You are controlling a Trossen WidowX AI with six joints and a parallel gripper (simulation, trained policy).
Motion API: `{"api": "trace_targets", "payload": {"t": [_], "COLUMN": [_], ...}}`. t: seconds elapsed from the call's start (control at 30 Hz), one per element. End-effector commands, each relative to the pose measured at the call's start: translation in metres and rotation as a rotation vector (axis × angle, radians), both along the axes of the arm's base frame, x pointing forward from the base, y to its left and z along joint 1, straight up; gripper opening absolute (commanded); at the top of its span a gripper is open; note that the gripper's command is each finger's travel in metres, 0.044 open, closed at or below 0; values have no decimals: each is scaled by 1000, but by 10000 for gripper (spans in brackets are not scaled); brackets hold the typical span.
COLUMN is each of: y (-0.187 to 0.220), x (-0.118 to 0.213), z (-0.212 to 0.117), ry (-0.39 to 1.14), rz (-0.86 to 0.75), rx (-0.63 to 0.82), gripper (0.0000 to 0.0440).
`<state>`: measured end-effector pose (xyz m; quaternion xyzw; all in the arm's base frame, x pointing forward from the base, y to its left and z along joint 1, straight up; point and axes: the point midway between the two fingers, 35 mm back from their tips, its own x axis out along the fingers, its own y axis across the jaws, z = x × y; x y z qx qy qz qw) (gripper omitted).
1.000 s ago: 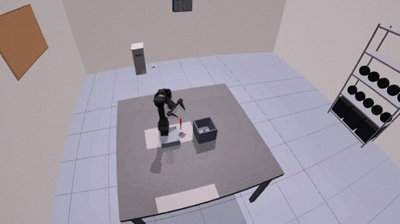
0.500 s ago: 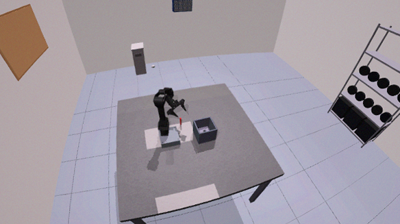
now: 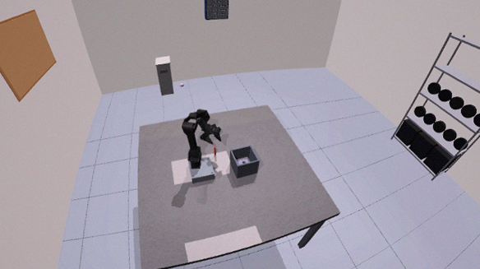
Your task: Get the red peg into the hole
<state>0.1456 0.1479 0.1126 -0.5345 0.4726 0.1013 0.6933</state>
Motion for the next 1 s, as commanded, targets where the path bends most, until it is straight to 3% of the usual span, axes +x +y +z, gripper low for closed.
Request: {"api": "trace_targets", "payload": {"t": [0.0,0.97], "y": [2,-2], "x": [1,0], "z": [2,1], "ry": [-21,-101], "rz": [-119,-1004], "rx": [99,576], "gripper": [440,440]}}
